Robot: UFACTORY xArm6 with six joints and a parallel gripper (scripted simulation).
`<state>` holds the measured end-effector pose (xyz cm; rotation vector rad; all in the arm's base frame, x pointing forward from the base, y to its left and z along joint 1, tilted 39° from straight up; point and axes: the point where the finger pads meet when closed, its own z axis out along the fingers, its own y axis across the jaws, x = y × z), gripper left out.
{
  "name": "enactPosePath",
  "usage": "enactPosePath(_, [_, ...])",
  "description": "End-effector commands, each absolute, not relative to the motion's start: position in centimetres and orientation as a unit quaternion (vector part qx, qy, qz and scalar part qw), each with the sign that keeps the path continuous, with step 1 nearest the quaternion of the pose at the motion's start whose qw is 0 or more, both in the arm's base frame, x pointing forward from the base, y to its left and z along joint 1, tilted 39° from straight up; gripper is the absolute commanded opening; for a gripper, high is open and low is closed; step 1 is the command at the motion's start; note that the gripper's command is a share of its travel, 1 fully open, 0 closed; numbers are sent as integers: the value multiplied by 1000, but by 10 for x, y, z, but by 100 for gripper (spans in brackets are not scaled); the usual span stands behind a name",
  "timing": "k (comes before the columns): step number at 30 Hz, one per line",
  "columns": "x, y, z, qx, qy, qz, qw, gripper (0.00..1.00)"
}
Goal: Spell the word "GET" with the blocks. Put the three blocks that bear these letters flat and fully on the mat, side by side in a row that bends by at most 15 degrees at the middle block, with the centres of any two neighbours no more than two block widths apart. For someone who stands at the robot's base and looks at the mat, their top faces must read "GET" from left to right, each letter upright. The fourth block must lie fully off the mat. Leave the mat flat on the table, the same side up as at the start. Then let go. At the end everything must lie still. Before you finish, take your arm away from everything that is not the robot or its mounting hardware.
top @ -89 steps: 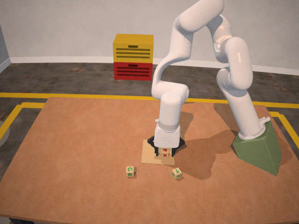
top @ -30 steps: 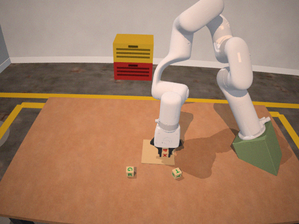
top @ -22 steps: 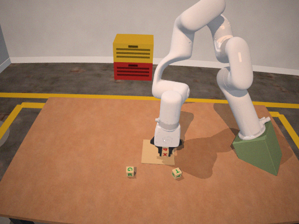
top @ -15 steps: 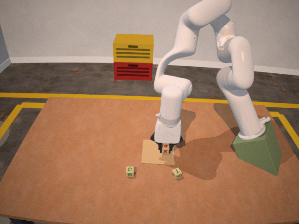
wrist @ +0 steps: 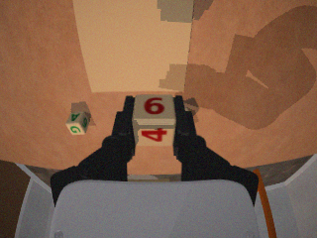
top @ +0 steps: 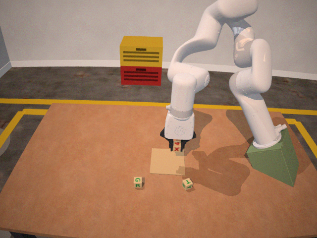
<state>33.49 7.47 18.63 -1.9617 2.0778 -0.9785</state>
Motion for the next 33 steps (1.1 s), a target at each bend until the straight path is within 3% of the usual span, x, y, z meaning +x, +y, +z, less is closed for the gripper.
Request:
enactPosePath(1, [330, 76, 194, -647, 688, -325, 57, 27])
enactPosePath(7, [332, 71, 196, -647, 688, -323, 56, 27])
enactPosePath(23, [342, -51, 259, -656, 679, -326, 53, 27])
enactPosePath(33, [341, -58, 262, -656, 678, -329, 53, 27])
